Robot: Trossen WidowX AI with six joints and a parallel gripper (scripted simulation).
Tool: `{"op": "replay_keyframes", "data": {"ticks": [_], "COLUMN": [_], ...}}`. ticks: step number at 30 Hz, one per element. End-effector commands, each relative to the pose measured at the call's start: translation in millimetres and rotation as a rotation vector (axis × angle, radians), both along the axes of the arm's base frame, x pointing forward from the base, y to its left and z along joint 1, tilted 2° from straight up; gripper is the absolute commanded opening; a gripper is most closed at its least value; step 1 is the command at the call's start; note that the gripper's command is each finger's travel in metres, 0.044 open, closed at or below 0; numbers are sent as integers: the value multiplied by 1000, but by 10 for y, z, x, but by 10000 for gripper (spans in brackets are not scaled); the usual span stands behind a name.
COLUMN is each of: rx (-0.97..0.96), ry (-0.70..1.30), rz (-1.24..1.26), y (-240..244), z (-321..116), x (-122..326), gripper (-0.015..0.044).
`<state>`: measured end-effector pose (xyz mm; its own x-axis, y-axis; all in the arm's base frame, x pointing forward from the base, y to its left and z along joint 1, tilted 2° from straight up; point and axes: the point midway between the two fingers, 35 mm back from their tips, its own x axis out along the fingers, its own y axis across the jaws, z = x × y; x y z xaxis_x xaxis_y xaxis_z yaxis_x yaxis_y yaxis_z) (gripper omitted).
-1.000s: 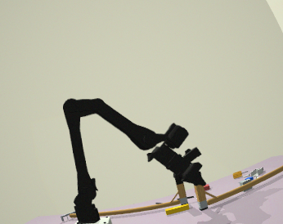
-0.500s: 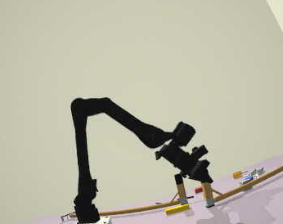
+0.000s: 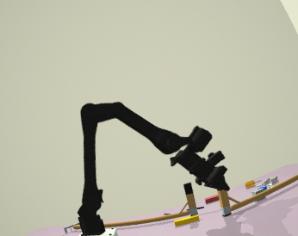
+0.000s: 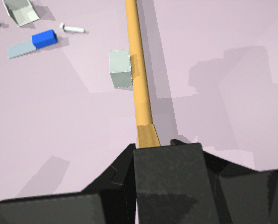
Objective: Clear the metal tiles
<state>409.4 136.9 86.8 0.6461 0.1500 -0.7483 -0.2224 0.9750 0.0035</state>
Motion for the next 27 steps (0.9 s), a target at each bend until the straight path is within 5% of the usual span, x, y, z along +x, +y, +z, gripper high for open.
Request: {"op": "replay_keyframes", "data": {"ticks": [1, 27], "rx": [5, 5], "ry": [-12, -16], "rz": [5, 5], "y": [26, 103], "z": [54, 110], "x": [79, 487], "gripper": [0, 0]}}
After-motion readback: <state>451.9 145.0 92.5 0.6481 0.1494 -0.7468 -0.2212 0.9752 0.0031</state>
